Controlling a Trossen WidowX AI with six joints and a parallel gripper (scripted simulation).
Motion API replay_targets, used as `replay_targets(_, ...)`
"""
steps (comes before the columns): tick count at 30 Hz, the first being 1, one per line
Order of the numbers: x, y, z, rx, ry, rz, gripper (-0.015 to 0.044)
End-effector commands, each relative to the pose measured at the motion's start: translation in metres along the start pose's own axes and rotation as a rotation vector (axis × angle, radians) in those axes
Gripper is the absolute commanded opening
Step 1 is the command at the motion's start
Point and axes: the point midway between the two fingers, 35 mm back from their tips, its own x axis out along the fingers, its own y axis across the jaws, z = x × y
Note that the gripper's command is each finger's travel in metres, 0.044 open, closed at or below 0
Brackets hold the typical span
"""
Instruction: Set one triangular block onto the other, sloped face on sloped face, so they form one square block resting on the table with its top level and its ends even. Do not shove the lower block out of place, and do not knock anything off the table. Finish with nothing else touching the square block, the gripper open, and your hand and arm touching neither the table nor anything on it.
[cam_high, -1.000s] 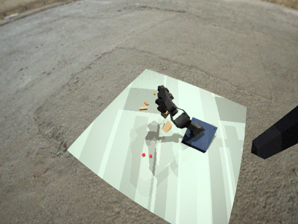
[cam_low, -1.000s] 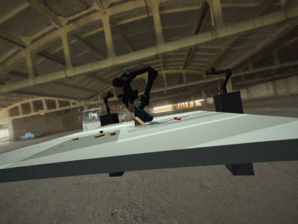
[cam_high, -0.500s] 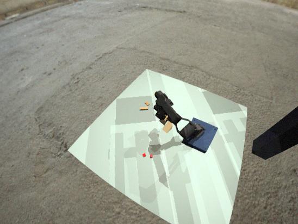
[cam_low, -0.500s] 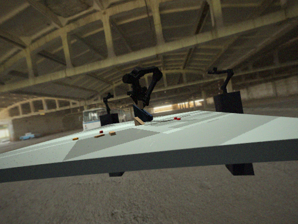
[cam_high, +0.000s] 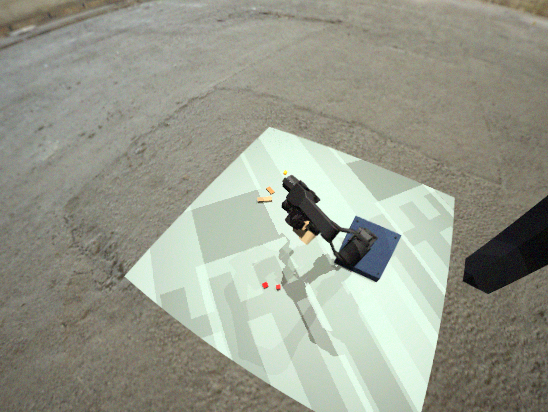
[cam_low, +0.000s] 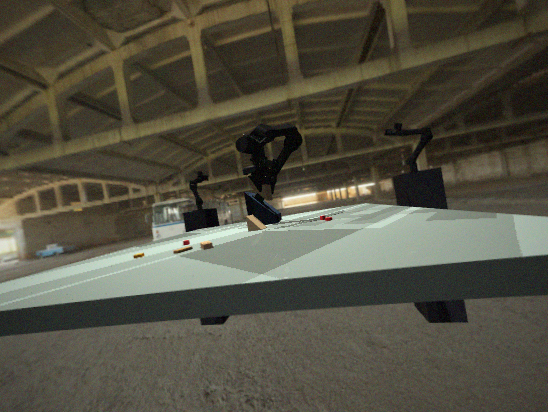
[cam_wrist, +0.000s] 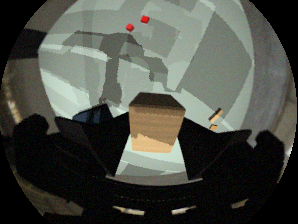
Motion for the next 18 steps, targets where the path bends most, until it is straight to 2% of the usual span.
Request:
replay_targets(1, 0.016, 0.002, -0.006, 0.011, -0.003, 0.009, 0.0)
replay_targets(12, 0.063, 0.0, -0.027, 0.011, -0.006, 0.01, 0.0)
replay_targets(18, 0.066, 0.003, -0.03, 0.011, -0.006, 0.01, 0.0)
